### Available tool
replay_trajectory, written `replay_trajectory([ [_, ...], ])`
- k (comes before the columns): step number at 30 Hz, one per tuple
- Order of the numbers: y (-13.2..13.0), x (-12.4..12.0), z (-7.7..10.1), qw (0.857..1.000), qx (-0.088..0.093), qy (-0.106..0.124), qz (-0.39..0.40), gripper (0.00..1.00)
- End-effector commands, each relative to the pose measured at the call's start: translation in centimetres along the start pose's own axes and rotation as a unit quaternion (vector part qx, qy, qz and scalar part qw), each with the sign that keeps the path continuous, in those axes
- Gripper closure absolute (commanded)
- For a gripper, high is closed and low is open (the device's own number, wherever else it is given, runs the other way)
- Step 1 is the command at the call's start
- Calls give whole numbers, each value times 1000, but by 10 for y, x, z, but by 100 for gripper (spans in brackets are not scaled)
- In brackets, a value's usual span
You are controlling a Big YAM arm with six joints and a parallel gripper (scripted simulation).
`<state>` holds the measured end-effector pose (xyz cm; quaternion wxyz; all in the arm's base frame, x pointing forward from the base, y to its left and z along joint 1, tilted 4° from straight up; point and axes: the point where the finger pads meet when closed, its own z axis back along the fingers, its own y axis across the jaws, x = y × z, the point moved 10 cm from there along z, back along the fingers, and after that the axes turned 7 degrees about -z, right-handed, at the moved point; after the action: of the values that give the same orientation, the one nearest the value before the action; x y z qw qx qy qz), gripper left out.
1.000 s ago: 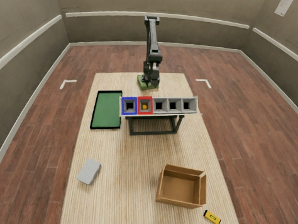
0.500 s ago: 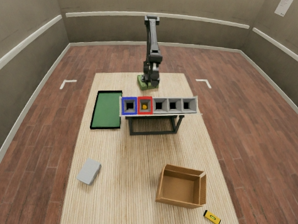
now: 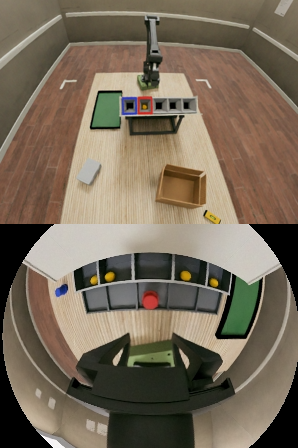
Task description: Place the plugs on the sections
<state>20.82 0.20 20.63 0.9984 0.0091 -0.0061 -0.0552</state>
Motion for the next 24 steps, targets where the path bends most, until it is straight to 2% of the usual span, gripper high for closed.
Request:
replay_trajectory([
  [1, -1, 13, 18, 1000, 2, -16, 1, 41],
  [18, -2, 22, 26, 1000, 1, -8, 1, 41],
  [24, -3, 22, 28, 1000, 2, -18, 1, 41],
])
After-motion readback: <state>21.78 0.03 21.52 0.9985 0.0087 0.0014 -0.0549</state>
